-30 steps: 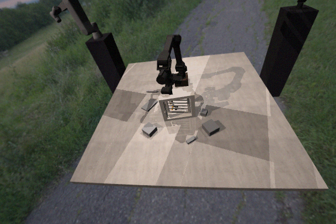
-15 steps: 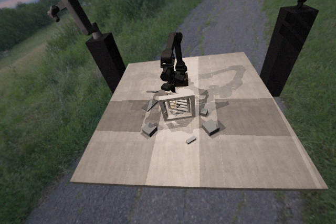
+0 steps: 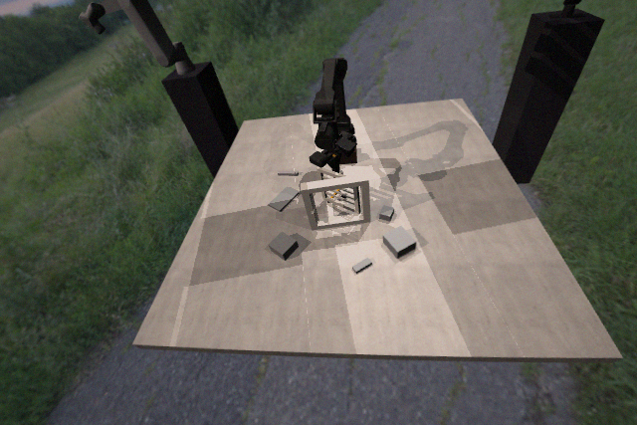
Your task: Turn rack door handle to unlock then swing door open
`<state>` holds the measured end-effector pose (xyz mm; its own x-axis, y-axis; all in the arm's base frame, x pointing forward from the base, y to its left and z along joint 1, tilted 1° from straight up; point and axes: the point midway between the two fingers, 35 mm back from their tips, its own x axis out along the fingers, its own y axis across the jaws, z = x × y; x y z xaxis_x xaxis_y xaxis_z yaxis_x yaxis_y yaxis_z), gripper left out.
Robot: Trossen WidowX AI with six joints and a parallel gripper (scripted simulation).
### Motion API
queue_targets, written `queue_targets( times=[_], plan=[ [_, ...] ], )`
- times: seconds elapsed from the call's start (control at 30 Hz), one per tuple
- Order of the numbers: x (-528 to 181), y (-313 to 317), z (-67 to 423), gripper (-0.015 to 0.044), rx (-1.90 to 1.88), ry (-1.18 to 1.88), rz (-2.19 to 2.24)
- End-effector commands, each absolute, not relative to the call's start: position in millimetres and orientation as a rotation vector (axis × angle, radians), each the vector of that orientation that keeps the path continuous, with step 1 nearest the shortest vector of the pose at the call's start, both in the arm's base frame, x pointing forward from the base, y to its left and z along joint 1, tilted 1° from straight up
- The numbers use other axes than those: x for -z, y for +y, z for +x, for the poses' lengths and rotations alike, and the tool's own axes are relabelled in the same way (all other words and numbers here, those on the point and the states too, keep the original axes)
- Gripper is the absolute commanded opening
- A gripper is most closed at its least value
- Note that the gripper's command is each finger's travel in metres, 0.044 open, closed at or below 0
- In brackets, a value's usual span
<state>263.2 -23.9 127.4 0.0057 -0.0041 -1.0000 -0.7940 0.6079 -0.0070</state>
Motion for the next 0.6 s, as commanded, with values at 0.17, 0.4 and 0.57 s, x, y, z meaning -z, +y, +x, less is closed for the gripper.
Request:
queue_targets(
  times=[0.17,0.4,0.57],
  plan=[
    [-127.4,-10.7,255.0,0.0028,-0.591,1.471,-0.607],
    [-127.2,2.1,248.0,0.0028,-0.515,1.492,-0.528],
    [-127.0,10.9,244.0,0.0028,-0.464,1.504,-0.474]
  ],
)
